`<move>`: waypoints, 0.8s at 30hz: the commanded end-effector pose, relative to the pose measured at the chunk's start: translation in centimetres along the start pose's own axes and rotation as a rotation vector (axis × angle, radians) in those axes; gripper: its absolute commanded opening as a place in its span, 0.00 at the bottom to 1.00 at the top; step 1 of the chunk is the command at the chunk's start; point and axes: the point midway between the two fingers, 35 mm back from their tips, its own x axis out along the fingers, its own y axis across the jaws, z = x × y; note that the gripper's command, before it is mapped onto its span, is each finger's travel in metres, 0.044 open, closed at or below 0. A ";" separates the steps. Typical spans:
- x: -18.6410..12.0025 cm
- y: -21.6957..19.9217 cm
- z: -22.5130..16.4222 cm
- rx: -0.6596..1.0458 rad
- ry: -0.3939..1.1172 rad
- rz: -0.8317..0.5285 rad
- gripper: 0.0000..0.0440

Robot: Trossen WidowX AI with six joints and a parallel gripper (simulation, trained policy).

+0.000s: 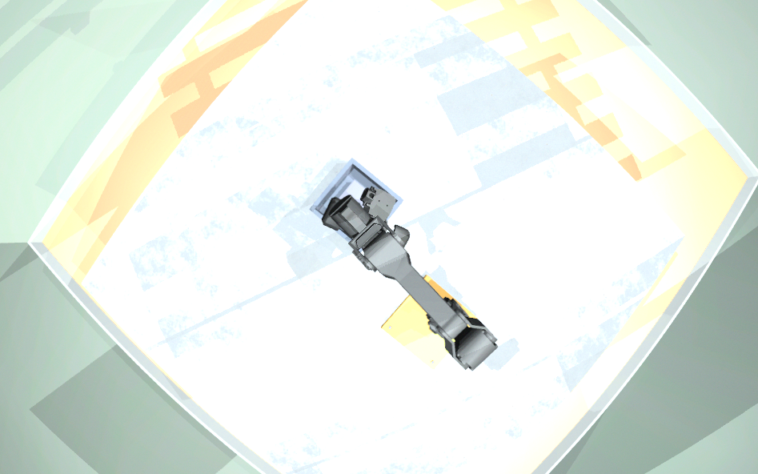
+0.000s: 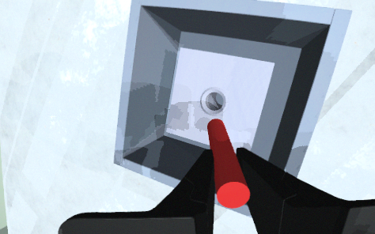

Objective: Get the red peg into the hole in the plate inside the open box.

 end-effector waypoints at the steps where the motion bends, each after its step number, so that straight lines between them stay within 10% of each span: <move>1: 0.8 0.2 0.6 0.004 0.013 -0.012 0.03; 12: 4.0 0.3 1.4 0.002 0.057 -0.075 0.06; 18: 5.9 0.1 1.8 -0.029 0.073 -0.122 0.36; 24: 6.6 0.9 2.7 -0.045 0.068 -0.132 0.44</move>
